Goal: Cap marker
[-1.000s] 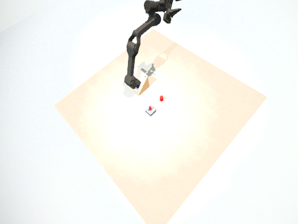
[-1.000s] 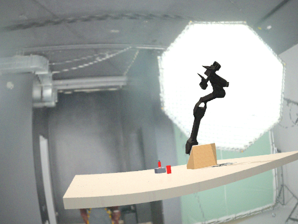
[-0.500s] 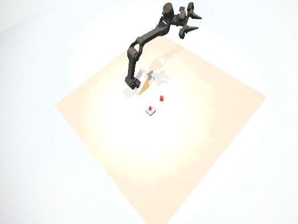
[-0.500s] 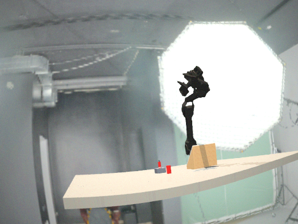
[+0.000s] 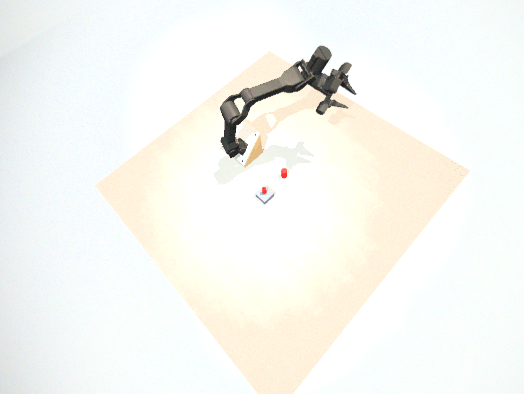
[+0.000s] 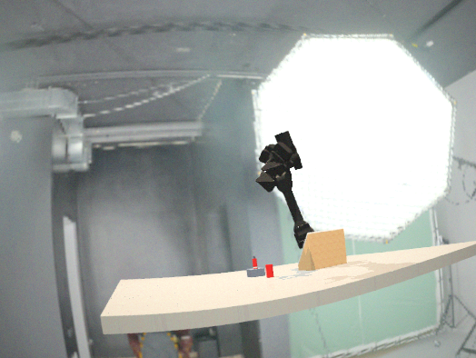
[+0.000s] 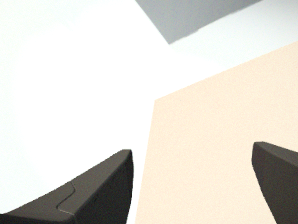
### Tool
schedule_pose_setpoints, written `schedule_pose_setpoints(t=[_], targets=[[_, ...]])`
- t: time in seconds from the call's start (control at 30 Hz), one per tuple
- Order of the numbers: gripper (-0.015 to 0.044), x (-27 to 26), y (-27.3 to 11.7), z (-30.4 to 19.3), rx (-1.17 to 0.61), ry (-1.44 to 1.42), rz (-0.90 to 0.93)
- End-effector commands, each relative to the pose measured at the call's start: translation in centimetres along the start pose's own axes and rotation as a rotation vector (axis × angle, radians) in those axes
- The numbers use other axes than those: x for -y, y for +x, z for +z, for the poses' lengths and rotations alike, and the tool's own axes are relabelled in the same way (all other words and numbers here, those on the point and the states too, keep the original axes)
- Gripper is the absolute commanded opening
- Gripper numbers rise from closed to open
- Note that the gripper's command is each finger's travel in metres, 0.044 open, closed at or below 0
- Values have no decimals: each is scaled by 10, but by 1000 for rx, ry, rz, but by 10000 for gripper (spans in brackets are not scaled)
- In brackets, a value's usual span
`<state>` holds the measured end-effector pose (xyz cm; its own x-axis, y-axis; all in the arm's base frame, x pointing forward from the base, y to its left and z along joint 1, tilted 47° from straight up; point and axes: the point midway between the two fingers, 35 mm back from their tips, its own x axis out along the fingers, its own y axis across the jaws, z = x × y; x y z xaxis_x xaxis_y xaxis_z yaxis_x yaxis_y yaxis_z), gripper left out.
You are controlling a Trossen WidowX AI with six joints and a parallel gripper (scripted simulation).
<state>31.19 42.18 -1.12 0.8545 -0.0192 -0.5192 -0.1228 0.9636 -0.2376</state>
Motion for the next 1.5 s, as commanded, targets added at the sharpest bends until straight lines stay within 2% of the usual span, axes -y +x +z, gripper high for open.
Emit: schedule_pose_setpoints(t=[0.0, 0.3, 0.67, 1.0, 1.13, 1.47], targets=[[244, 69, 14, -28, -201, 63, -127], [244, 183, 2, -72, -503, 196, -403], [244, 314, -61, -102, -809, 369, -852], [244, 316, -65, -106, -819, 374, -868], [244, 333, -53, -130, -818, 374, -869], [244, 341, -48, -144, -817, 374, -870]])
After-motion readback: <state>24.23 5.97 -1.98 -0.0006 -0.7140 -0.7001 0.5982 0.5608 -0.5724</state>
